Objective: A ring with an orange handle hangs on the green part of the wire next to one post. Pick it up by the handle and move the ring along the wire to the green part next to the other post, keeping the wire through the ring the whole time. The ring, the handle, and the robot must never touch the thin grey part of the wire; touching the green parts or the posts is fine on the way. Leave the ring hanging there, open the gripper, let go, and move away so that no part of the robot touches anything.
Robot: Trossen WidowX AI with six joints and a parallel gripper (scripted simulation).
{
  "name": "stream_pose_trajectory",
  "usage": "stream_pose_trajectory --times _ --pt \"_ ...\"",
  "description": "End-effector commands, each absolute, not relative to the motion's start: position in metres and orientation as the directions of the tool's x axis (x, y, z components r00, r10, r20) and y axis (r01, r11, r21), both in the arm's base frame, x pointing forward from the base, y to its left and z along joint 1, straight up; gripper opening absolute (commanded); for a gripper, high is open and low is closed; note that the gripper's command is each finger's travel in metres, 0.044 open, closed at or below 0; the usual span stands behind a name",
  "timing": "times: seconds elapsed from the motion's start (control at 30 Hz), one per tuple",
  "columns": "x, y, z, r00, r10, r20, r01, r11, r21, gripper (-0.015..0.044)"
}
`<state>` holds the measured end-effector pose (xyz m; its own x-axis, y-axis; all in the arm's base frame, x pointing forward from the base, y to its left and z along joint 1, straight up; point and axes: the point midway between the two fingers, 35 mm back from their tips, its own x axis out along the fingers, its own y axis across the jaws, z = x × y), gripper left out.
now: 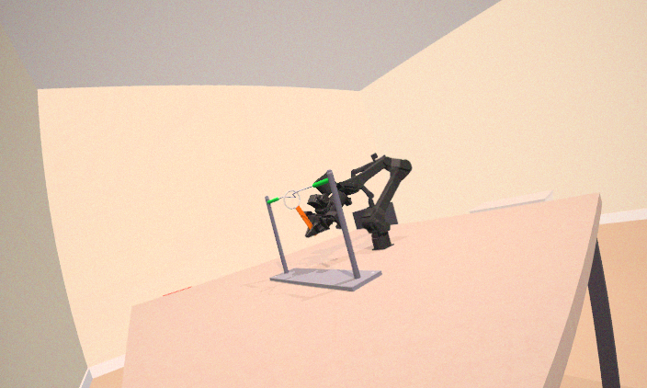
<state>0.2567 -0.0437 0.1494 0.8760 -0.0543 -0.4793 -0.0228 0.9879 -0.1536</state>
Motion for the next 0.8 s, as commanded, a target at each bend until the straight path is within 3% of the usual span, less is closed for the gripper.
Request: stream_pose_trajectory --times 0.0,0.77 --pt "0.261 -0.037 0.147 0.896 -0.092 -0.433 0.037 0.990 -0.134 -0.0150" --pt "0.307 -0.005 0.144 0.910 -0.369 -0.190 0.377 0.926 0.008 -0.0150"
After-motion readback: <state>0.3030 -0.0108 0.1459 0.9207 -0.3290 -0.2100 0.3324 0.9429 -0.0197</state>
